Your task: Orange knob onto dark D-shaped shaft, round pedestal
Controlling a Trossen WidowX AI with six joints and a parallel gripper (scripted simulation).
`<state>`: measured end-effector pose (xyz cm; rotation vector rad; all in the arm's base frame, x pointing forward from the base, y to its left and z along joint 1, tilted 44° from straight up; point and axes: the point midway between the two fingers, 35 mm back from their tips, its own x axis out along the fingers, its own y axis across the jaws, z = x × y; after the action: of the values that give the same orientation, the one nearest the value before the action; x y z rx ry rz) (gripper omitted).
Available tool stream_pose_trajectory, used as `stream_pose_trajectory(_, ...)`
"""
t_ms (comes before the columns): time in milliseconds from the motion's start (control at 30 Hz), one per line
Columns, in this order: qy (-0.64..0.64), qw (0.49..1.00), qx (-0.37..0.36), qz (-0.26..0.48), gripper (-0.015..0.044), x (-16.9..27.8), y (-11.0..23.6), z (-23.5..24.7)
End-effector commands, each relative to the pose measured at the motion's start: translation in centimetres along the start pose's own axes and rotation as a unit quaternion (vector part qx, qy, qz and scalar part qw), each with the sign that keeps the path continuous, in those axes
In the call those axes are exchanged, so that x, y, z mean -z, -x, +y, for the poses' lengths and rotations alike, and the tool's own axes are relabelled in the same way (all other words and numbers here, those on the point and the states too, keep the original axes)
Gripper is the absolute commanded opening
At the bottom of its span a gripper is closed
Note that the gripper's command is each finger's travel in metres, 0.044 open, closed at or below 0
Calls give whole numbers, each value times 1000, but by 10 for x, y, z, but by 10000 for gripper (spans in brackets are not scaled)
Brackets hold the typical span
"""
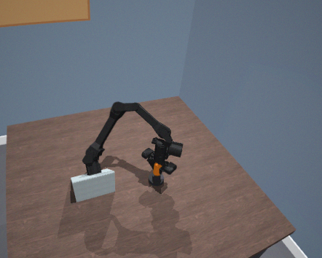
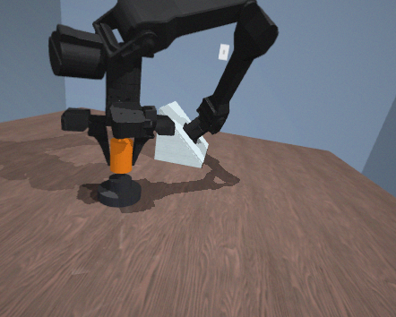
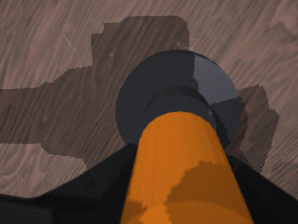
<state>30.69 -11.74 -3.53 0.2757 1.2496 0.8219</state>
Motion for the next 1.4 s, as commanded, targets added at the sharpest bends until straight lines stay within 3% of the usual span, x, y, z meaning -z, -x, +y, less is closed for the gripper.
stream_pose_trajectory(0, 39, 999, 3, -2, 0, -2, 4, -2)
stream_pose_trajectory(133, 100, 995, 3, -2, 0, -3, 4, -3)
stream_pose_trajectory(1367, 107, 994, 3, -2, 0, 0, -2, 1)
